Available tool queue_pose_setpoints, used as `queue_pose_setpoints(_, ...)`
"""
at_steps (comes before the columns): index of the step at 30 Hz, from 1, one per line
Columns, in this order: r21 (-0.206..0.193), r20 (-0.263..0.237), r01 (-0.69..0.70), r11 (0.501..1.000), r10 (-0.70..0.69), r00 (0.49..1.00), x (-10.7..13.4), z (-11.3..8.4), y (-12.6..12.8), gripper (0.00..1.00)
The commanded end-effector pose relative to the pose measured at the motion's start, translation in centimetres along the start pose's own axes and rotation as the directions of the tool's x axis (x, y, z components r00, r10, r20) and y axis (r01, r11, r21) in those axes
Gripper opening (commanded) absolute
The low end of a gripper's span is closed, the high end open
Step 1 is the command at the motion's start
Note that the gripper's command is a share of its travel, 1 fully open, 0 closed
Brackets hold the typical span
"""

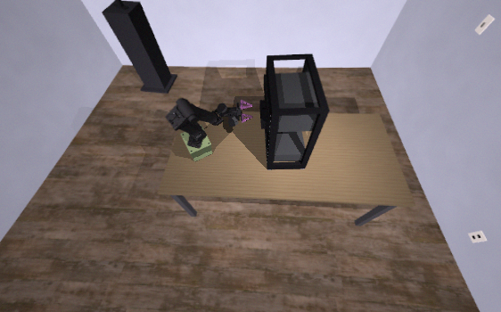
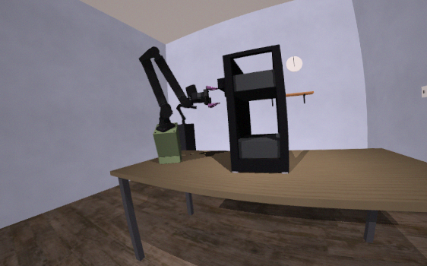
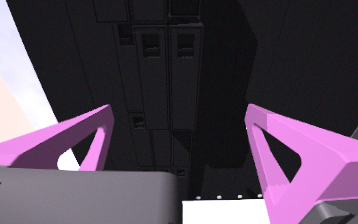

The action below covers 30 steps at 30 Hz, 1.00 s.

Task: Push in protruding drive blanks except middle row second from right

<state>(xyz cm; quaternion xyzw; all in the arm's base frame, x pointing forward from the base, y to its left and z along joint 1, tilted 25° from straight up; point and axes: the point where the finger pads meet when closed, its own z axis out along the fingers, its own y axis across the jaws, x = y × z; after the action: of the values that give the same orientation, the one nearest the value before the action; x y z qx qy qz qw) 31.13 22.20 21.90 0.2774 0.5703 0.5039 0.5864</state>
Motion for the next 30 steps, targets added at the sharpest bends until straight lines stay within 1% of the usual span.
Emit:
queue_pose_setpoints(1, -0.033, 0.029, -0.042, 0.999, 0.043, 0.999, -0.5, 1.5, 1.7, 1.00)
queue_pose_setpoints(6, -0.033, 0.029, -0.042, 0.999, 0.043, 0.999, -0.9, 1.6, 1.9, 1.00)
queue_pose_setpoints(10, -0.003, 0.012, -0.019, 1.000, 0.019, 1.000, -1.8, 0.3, 0.7, 1.00)
queue_pose_setpoints(19, -0.003, 0.011, -0.020, 1.000, 0.020, 1.000, -5.5, 0.4, 1.8, 1.00)
queue_pose_setpoints(21, -0.003, 0.011, -0.020, 1.000, 0.020, 1.000, -5.5, 0.4, 1.8, 1.00)
queue_pose_setpoints(26, -0.002, 0.011, -0.020, 1.000, 0.020, 1.000, -7.8, 0.5, 2.6, 1.00)
queue_pose_setpoints(29, -0.047, 0.033, -0.037, 0.998, 0.039, 0.999, -10.0, 1.8, 5.6, 1.00)
queue_pose_setpoints(30, -0.048, 0.033, -0.037, 0.998, 0.038, 0.999, -10.4, 1.8, 5.8, 1.00)
